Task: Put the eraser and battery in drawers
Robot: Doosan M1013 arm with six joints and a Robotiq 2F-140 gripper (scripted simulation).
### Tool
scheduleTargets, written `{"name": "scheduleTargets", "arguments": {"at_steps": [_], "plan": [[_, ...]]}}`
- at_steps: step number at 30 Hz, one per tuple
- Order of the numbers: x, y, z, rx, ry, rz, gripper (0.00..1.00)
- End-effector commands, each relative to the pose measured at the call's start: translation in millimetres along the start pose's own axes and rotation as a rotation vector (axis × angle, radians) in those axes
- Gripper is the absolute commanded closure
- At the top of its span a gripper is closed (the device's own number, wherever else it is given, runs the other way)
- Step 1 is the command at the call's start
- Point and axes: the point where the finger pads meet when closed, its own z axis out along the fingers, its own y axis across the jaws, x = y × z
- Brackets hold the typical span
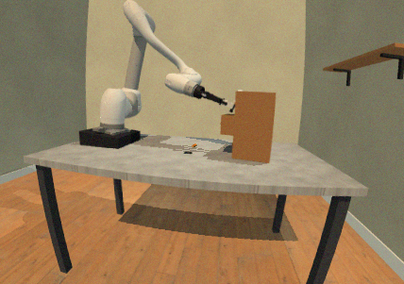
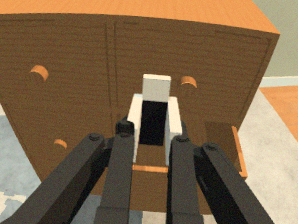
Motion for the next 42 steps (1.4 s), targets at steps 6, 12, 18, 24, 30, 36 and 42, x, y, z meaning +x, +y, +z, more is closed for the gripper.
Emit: {"name": "scheduleTargets", "arguments": {"at_steps": [6,12,18,24,30,36,42], "plan": [[1.8,1.5,1.1,0.000,0.000,0.001,0.89],[3.2,1.6,0.3,0.000,0.000,0.001,0.89],[3.7,1.7,0.0,0.000,0.000,0.001,0.89],[3.7,1.7,0.0,0.000,0.000,0.001,0.89],[3.7,1.7,0.0,0.000,0.000,0.001,0.84],[3.7,1.7,0.0,0.000,0.000,0.001,0.77],[3.7,1.7,0.0,0.000,0.000,0.001,0.00]]}}
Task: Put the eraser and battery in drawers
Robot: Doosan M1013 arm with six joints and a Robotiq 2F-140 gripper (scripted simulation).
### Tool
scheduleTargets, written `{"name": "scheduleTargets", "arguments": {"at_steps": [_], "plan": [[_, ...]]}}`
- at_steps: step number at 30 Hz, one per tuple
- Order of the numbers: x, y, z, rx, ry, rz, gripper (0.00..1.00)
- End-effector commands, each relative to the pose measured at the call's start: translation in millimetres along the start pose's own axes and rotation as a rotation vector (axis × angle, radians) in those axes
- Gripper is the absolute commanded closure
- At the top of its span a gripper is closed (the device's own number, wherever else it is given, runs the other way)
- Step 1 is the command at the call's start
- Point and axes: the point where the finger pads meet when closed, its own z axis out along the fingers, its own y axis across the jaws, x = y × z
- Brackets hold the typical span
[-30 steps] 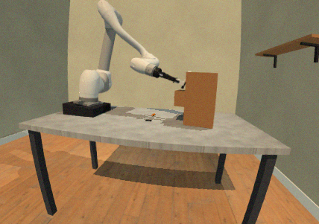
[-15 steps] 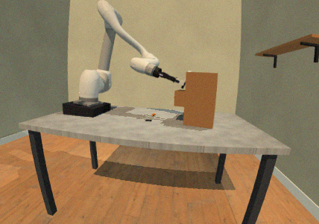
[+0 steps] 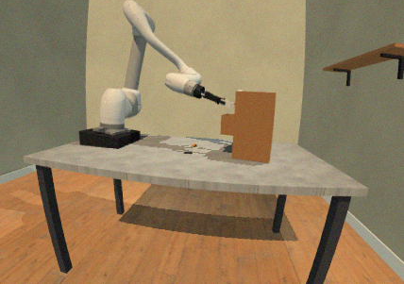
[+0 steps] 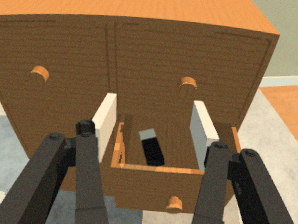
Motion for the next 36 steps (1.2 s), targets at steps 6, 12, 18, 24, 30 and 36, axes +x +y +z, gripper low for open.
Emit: {"name": "scheduleTargets", "arguments": {"at_steps": [6,12,18,24,30,36], "plan": [[3.0,1.9,0.8,-0.002,0.001,0.001,0.00],[2.8,1.9,0.1,-0.002,0.001,0.001,0.00],[1.4,1.9,-4.3,-0.002,0.001,0.001,0.00],[-3.7,1.8,-21.3,-0.002,0.001,0.001,0.00],[-12.4,1.8,-50.1,-0.002,0.001,0.001,0.00],[-19.4,1.7,-73.3,-0.002,0.001,0.001,0.00]]}}
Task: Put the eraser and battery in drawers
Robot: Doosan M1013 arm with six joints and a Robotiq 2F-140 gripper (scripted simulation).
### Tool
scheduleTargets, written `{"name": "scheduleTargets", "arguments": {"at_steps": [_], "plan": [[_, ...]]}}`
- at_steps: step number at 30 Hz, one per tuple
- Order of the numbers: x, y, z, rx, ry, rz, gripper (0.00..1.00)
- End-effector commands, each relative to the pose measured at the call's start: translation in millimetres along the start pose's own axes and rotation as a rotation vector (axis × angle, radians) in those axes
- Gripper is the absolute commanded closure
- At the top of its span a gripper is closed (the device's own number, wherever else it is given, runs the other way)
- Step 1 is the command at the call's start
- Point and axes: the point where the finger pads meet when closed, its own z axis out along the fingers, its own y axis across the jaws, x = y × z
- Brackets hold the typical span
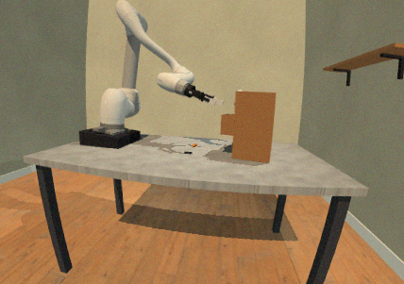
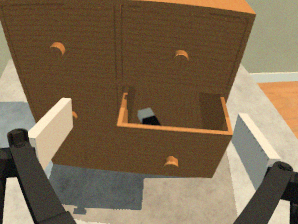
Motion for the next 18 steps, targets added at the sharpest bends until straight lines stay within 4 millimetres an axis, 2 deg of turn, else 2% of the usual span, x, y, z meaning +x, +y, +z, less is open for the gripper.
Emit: {"name": "scheduleTargets", "arguments": {"at_steps": [1,11,13,18], "plan": [[-6.0,-1.3,-24.0,0.000,0.003,-0.001,0.00],[-22.5,-1.3,-78.3,0.000,0.003,-0.001,0.00],[-22.5,-1.3,-78.3,0.000,0.003,-0.001,0.00],[-28.2,-1.3,-96.9,0.000,0.003,-0.001,0.00]]}}
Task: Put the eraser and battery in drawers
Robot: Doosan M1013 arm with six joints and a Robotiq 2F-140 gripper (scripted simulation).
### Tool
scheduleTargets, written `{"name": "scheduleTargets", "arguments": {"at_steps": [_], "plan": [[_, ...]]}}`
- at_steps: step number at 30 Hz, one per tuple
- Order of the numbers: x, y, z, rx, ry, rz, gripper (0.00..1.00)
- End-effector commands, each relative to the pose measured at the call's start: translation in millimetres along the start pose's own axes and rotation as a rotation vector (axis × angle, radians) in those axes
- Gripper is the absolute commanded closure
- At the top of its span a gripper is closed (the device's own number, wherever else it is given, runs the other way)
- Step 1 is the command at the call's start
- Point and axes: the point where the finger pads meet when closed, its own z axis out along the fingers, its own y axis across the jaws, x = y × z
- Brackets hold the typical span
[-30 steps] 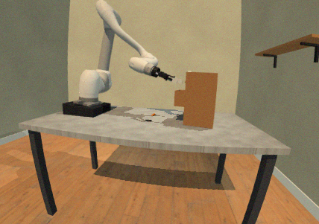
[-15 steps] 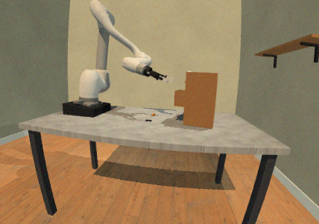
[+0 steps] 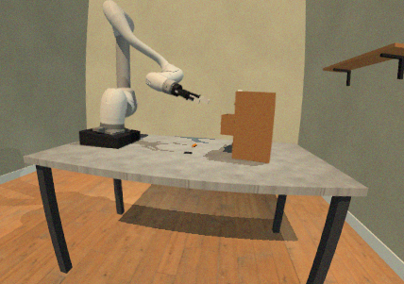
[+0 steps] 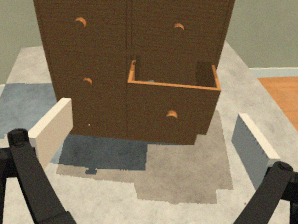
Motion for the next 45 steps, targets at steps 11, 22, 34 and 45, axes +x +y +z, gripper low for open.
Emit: {"name": "scheduleTargets", "arguments": {"at_steps": [11,22,34,45], "plan": [[-7.3,-0.7,-27.3,-0.001,0.003,-0.001,0.00],[-7.3,-0.6,-27.5,-0.002,-0.002,-0.001,0.00],[-5.8,-0.4,-28.1,-0.002,-0.053,-0.001,0.00],[-2.8,-0.3,-29.2,-0.002,-0.152,-0.001,0.00]]}}
